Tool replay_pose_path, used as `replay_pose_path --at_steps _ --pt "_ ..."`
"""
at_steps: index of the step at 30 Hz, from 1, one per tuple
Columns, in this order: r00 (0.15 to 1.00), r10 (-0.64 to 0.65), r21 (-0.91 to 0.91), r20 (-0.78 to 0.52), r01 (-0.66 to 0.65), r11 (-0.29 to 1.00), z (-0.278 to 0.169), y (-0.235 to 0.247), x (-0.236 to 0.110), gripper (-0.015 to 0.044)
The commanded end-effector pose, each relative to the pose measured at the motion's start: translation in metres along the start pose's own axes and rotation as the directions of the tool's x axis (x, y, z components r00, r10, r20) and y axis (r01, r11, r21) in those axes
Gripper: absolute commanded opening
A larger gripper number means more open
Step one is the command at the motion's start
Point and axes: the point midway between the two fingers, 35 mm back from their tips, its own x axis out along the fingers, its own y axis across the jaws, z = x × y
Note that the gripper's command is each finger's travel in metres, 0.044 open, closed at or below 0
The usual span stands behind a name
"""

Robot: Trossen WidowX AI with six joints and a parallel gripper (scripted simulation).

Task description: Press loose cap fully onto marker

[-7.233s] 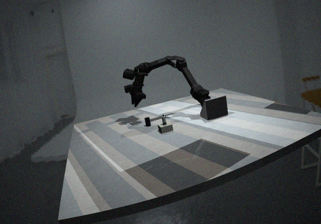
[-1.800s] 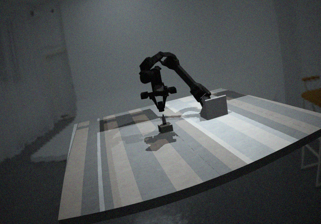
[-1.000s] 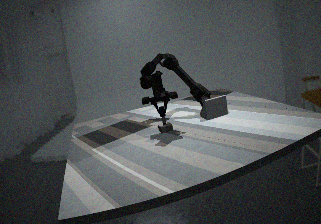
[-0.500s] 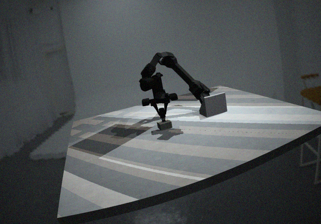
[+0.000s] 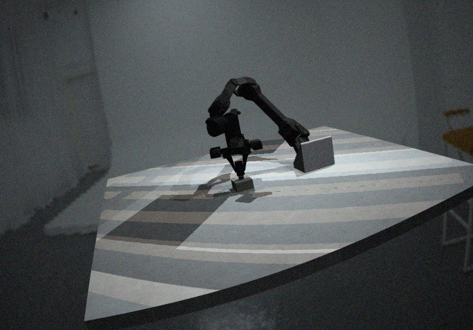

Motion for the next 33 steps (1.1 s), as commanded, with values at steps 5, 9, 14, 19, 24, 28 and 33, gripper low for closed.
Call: replay_pose_path --at_steps 5,9,14,19,24,28,33 --pt "1.0 0.0 0.0 0.0 0.0 1.0 0.0 0.0 0.0 0.0263" --pt "1.0 0.0 0.0 0.0 0.0 1.0 0.0 0.0 0.0 0.0368" --pt "1.0 0.0 0.0 0.0 0.0 1.0 0.0 0.0 -0.002 0.044" --pt "1.0 0.001 -0.001 0.003 -0.001 1.0 0.002 -0.001 -0.057 0.044" --pt "1.0 0.002 -0.001 0.002 -0.002 1.0 0.001 0.001 -0.075 0.044" --pt "1.0 0.002 0.138 0.002 -0.002 0.99 0.001 0.001 -0.074 0.0361" --pt "1.0 0.0 0.583 0.002 -0.001 0.812 0.001 0.001 -0.071 0.023"
